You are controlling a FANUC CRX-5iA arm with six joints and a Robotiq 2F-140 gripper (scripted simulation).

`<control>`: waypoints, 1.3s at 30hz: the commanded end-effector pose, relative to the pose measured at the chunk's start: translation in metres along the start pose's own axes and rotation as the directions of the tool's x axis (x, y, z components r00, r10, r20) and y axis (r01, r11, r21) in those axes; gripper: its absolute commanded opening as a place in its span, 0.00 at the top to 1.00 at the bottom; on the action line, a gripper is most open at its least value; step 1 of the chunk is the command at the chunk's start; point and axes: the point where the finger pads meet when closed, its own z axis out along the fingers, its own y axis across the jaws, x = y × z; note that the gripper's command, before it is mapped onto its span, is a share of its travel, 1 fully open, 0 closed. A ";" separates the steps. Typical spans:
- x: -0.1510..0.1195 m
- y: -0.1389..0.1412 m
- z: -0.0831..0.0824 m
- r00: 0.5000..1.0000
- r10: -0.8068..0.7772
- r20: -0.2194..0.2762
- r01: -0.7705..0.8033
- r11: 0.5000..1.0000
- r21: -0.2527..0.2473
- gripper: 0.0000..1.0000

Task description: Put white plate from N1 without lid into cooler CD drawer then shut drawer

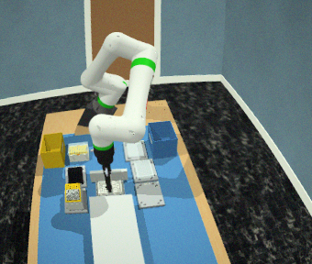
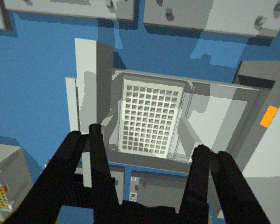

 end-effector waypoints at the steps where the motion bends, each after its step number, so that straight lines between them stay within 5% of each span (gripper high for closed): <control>1: 0.000 -0.002 0.000 1.000 0.000 0.000 0.000 1.000 0.000 0.34; 22: 0.000 -0.004 0.000 1.000 0.000 0.000 0.000 1.000 0.000 0.34; 39: 0.000 -0.004 -0.020 1.000 0.000 0.000 0.000 1.000 0.000 0.34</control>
